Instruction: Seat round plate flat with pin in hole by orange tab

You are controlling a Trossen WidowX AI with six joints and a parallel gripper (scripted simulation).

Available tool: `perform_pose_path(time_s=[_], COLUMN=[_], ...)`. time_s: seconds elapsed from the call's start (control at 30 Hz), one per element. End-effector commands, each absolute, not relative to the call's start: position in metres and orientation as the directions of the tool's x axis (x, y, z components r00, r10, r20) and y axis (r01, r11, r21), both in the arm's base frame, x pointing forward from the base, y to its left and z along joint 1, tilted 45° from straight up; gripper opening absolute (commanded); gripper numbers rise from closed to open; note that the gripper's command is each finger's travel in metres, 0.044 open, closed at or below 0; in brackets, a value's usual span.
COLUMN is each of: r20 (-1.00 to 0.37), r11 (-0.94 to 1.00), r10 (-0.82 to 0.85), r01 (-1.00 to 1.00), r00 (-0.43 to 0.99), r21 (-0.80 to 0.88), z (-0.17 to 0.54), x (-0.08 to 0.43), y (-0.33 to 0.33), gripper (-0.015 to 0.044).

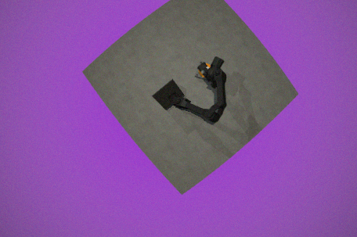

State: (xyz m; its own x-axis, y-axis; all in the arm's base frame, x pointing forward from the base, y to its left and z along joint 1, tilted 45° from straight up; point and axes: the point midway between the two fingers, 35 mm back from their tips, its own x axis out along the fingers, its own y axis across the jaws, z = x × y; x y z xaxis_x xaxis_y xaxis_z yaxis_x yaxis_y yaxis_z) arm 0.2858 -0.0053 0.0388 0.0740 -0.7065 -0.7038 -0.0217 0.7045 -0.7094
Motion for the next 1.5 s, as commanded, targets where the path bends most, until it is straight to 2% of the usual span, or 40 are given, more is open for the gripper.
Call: perform_pose_path(time_s=[0.0, 1.47], r20=[-0.707, -0.709], r11=[0.707, 0.708], r10=[-0.705, -0.704], r01=[-0.03, -0.031], r00=[0.056, 0.055], r21=[-0.707, -0.705], z=[0.034, 0.009], x=[0.278, 0.259], y=[-0.006, 0.02], gripper=[0.0, 0.0])
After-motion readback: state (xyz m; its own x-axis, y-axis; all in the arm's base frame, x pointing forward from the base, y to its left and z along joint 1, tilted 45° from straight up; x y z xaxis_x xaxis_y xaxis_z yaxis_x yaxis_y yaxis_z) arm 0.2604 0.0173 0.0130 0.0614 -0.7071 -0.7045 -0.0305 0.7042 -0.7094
